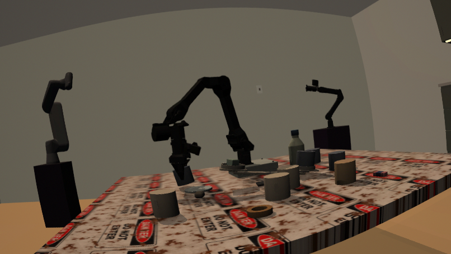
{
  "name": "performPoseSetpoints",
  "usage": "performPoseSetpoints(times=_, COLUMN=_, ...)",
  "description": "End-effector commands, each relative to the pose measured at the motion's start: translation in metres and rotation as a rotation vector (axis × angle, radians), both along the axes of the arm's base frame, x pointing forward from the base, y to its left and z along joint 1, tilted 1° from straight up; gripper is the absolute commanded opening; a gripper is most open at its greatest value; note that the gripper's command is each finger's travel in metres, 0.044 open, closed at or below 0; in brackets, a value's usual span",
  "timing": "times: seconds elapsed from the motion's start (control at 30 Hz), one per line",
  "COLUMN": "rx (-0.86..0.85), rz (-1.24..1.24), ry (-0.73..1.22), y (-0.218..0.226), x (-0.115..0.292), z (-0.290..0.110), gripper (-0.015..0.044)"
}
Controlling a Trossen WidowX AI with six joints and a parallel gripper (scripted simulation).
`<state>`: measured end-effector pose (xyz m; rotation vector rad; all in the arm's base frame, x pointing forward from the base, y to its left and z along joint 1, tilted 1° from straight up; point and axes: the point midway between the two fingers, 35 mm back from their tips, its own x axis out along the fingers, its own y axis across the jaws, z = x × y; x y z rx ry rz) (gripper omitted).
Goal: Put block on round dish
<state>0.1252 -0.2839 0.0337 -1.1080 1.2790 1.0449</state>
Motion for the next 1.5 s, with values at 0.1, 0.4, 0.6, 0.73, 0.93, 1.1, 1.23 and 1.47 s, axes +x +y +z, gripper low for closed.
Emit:
performPoseSetpoints(times=0.1, rx=0.008, rz=0.004, ry=0.004, y=0.001, x=0.000, z=-0.013, gripper=0.0000)
performPoseSetpoints(times=0.4, rx=0.002, rz=0.001, ry=0.001, y=0.000, x=0.000, z=-0.009, gripper=0.0184)
performPoseSetpoints(times=0.6, rx=0.002, rz=0.001, ry=0.001, y=0.000, x=0.000, z=-0.009, gripper=0.0341)
performPoseSetpoints(times=0.73, rx=0.003, rz=0.001, ry=0.001, y=0.000, x=0.000, z=-0.003, gripper=0.0440)
performPoseSetpoints(times=0.93, rx=0.008, rz=0.004, ry=0.004, y=0.002, x=-0.002, z=0.043, gripper=0.0440)
performPoseSetpoints(times=1.1, rx=-0.014, rz=0.006, ry=0.011, y=-0.001, x=-0.003, z=0.050, gripper=0.0387)
performPoseSetpoints(times=1.23, rx=-0.080, rz=-0.046, ry=0.027, y=-0.008, x=-0.002, z=0.071, gripper=0.0282)
performPoseSetpoints(times=1.47, rx=-0.068, rz=-0.254, ry=0.006, y=0.002, x=0.018, z=0.074, gripper=0.0260)
